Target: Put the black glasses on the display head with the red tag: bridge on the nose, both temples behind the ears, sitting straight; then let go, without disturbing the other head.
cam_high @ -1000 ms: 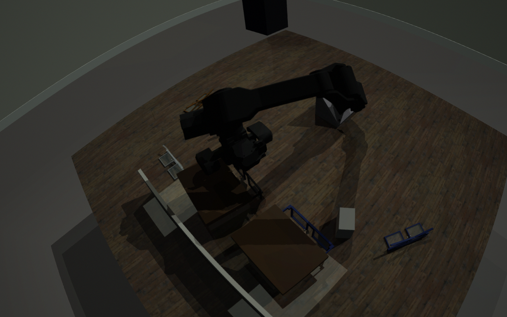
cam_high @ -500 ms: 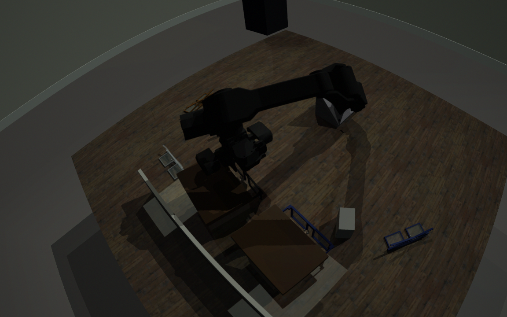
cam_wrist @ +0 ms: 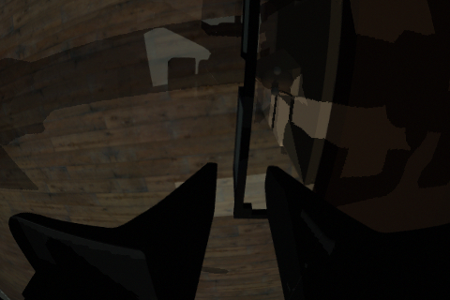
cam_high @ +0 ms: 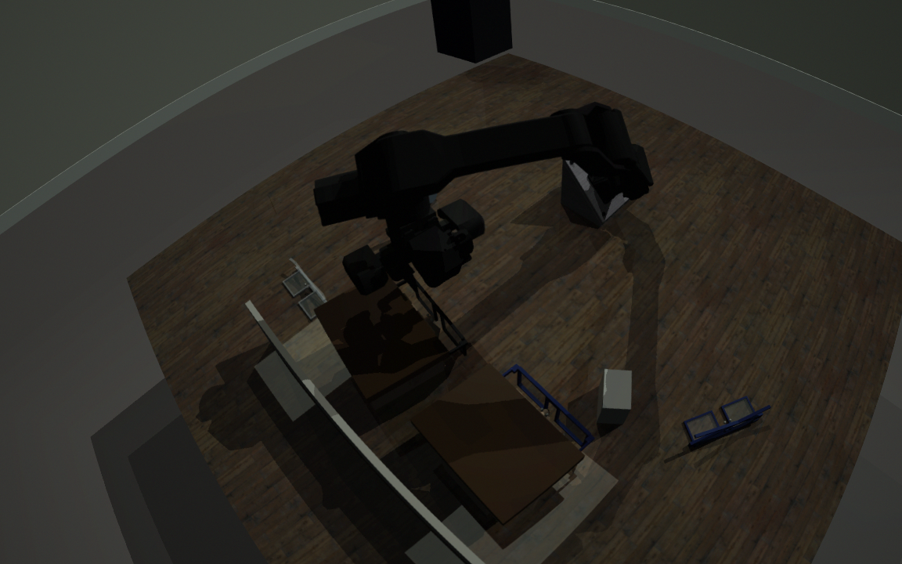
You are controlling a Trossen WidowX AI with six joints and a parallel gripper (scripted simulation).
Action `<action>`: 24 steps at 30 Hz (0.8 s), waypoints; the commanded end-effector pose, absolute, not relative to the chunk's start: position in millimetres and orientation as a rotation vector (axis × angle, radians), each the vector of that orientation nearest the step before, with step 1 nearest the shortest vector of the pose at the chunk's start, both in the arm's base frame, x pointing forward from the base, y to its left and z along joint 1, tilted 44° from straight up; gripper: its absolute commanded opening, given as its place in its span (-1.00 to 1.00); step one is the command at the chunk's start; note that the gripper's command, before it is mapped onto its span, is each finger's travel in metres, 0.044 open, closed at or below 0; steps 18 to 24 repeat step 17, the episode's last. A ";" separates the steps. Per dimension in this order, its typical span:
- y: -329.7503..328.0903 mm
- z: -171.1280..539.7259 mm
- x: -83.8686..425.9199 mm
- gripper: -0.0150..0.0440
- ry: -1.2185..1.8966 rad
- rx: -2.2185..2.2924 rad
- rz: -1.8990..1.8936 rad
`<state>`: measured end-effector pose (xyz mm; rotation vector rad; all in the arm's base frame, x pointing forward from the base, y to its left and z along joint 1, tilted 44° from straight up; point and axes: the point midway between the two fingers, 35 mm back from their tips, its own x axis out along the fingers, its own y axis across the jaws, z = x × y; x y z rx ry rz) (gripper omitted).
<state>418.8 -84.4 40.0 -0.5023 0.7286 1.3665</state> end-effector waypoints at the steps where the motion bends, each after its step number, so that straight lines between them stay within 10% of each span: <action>1: -85.1 43.2 415.9 -0.13 0.730 -0.512 1.377; 24: -89.1 58.6 363.9 -0.13 0.733 -0.510 1.378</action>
